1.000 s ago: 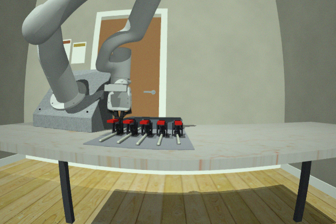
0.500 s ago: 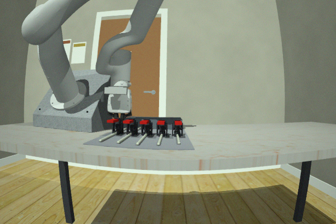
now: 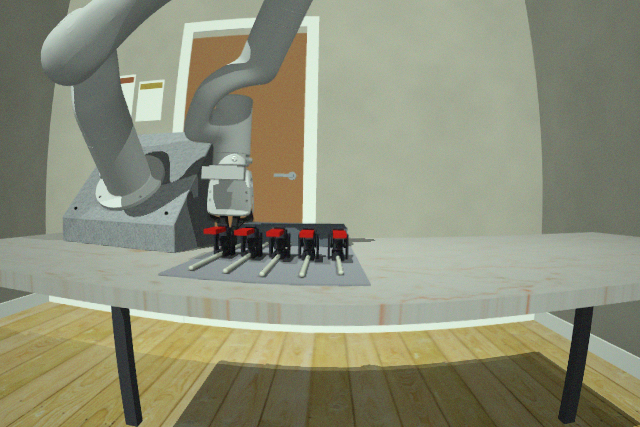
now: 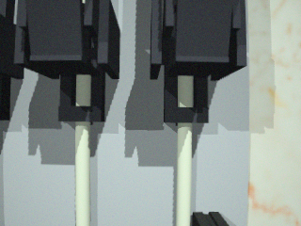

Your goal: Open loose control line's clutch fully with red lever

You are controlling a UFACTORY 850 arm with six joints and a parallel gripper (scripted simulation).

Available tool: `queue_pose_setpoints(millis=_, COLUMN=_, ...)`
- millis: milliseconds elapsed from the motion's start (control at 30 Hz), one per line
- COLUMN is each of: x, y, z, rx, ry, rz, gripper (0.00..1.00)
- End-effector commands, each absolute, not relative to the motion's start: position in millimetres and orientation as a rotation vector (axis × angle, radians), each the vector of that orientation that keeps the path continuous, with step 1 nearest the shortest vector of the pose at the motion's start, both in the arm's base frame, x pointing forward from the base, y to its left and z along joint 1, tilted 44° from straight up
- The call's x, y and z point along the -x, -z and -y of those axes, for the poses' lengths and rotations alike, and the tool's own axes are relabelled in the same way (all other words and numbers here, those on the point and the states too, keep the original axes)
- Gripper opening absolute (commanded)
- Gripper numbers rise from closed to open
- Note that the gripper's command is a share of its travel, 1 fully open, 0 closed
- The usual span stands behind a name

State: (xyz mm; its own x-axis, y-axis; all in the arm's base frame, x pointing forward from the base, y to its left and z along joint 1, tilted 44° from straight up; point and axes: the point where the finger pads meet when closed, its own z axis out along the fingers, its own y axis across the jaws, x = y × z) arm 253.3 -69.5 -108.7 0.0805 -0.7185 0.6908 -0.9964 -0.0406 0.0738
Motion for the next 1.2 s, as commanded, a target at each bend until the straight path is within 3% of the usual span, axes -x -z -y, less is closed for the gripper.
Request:
queue_pose_setpoints(millis=0, x=-257, y=109, z=69, rx=-1.816, ry=-0.658, rz=1.692, gripper=0.0)
queue_pose_setpoints(millis=1167, x=-283, y=111, z=68, rx=-1.816, ry=-0.658, rz=1.692, gripper=0.0)
